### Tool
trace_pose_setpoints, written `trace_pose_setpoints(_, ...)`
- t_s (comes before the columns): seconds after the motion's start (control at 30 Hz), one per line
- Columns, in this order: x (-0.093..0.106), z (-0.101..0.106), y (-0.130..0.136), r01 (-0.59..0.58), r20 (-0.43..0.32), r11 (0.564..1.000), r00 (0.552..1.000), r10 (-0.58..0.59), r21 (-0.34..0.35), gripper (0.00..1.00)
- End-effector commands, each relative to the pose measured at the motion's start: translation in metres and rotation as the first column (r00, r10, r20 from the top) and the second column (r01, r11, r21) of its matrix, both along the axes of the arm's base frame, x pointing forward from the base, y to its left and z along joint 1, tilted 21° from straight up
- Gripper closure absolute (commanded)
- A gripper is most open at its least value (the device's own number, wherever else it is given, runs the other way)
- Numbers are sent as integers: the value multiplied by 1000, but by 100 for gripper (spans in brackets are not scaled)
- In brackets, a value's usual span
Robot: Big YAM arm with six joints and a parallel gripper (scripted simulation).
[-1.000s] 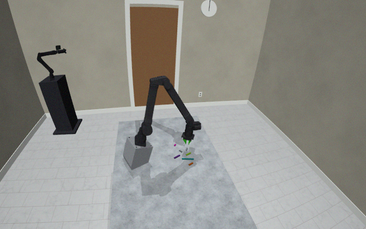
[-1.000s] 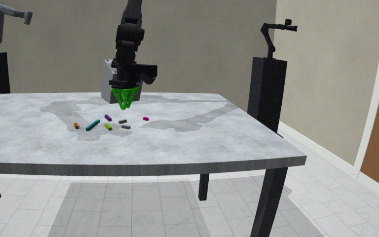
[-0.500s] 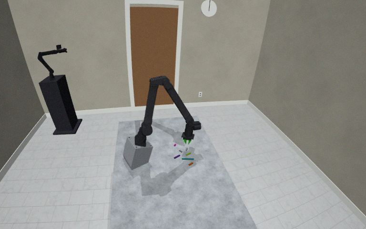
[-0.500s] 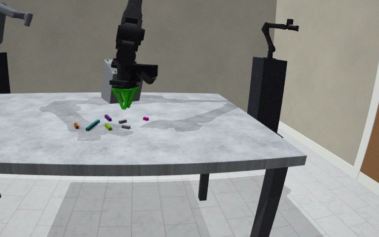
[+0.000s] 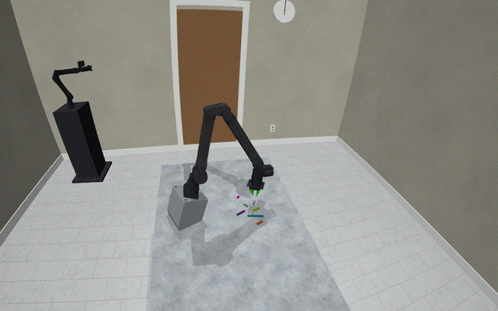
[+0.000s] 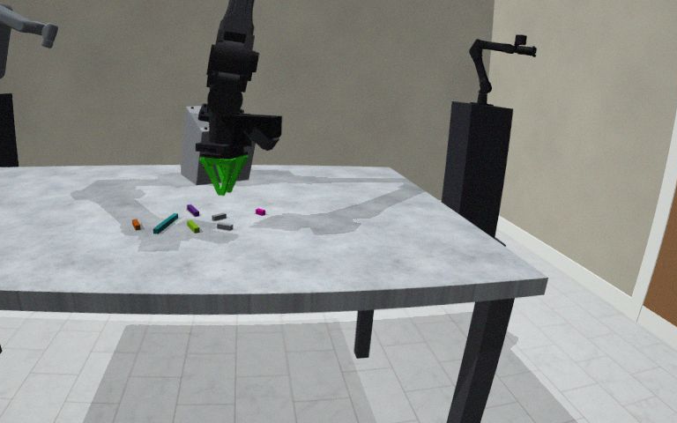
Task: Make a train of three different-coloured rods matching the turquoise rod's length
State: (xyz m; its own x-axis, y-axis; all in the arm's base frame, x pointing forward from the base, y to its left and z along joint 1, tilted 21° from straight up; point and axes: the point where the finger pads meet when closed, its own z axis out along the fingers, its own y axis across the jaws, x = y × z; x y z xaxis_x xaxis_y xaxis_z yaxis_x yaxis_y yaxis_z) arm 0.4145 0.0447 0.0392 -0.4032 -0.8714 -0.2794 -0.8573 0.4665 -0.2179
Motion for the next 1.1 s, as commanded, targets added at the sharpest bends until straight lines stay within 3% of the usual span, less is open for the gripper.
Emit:
trace_pose_setpoints(0.0,10,11,-2,-4,32,1000,999,4,0,77)
trace_pose_setpoints(0.43,12,8,1,-7,37,1000,999,7,1,77)
trace_pose_setpoints(0.9,15,-20,8,-3,14,1000,1000,2,4,77)
trace_pose_setpoints(0.97,15,-20,8,-3,14,1000,1000,2,4,77)
trace_pose_setpoints(1.0,19,-6,6,3,51,1000,999,-3,6,77)
trace_pose_setpoints(1.07,19,-23,8,1,19,1000,1000,-1,4,77)
